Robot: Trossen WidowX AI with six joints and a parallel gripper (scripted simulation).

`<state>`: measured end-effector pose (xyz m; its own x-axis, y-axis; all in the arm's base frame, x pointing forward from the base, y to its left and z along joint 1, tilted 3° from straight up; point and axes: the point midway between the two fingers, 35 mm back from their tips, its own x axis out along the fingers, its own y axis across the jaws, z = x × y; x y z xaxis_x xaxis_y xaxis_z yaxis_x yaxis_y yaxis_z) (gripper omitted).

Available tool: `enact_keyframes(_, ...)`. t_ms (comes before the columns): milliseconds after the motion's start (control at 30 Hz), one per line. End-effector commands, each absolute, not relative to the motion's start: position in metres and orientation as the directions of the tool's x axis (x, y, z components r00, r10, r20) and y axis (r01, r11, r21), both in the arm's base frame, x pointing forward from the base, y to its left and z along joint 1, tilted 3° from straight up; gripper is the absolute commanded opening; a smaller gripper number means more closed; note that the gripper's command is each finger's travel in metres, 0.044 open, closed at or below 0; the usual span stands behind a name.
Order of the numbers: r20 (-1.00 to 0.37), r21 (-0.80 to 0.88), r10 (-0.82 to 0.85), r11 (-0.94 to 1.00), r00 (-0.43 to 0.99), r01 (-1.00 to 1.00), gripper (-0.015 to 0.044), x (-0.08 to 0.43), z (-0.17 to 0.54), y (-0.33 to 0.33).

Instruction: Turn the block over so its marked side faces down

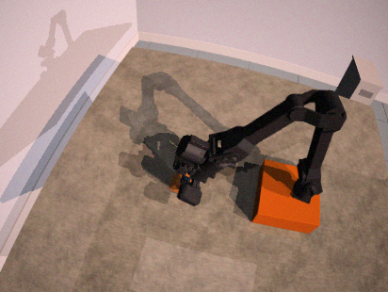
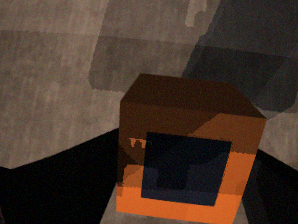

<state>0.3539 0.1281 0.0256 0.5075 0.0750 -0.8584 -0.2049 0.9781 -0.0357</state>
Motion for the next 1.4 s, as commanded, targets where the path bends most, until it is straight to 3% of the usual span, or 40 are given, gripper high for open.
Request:
enact_keyframes(0, -0.838, -0.038, 0.081, 0.978, 0.540, -0.204, 0.0000, 0.355, 0.031, 0.128)
enact_keyframes(367, -0.781, -0.038, 0.101, 0.977, 0.616, -0.209, 0.0000, 0.363, 0.017, 0.131)
enact_keyframes(1367, -0.459, -0.038, 0.165, 0.978, 0.873, -0.205, 0.0000, 0.354, -0.001, 0.126)
